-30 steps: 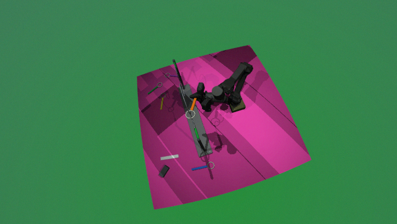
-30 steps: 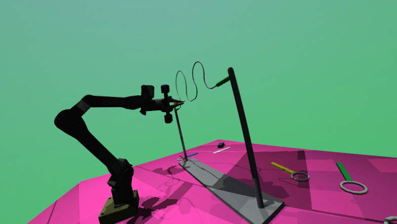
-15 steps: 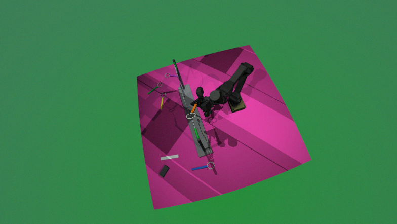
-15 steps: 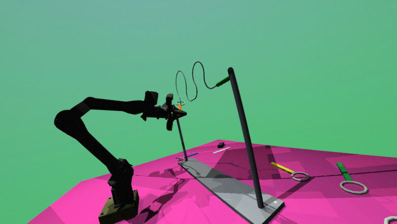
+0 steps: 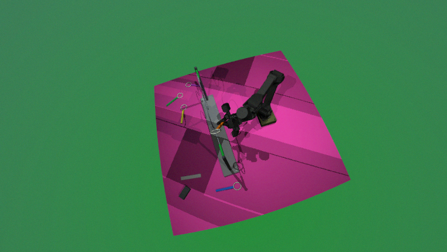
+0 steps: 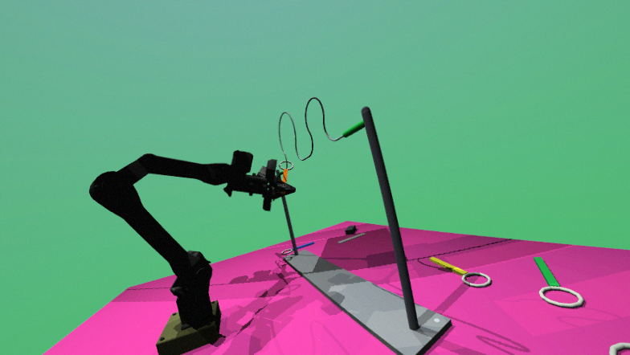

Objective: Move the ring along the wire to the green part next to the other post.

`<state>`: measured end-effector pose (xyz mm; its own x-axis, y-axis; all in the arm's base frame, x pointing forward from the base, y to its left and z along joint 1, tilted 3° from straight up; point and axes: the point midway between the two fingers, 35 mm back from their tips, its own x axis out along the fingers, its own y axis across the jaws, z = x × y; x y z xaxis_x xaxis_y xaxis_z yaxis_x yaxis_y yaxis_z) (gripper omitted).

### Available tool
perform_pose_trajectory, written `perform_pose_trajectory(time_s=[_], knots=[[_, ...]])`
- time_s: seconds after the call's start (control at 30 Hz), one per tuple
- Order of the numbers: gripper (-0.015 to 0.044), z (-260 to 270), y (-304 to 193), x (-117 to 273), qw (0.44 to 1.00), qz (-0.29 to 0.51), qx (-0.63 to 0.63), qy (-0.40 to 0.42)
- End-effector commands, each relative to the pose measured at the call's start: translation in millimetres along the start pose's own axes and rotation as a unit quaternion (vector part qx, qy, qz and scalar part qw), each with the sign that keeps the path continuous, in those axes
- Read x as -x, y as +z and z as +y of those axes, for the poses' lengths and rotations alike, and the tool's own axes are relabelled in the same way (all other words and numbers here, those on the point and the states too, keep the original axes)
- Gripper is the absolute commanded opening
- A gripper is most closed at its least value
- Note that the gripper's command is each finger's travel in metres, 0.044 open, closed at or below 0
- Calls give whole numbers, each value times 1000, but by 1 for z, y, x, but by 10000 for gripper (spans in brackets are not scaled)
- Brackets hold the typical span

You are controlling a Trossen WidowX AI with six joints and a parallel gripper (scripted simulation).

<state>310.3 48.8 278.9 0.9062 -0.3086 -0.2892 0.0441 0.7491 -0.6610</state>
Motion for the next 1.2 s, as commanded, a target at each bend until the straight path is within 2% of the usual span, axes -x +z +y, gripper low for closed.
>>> perform_pose_trajectory(time_s=[0.0, 0.53, 1.17], knots=[[-150, 11, -2, -2, 1000, 2, -16, 15], [-150, 52, 4, -2, 988, -7, -137, 76], [-150, 102, 27, 5, 948, -21, -280, 147]])
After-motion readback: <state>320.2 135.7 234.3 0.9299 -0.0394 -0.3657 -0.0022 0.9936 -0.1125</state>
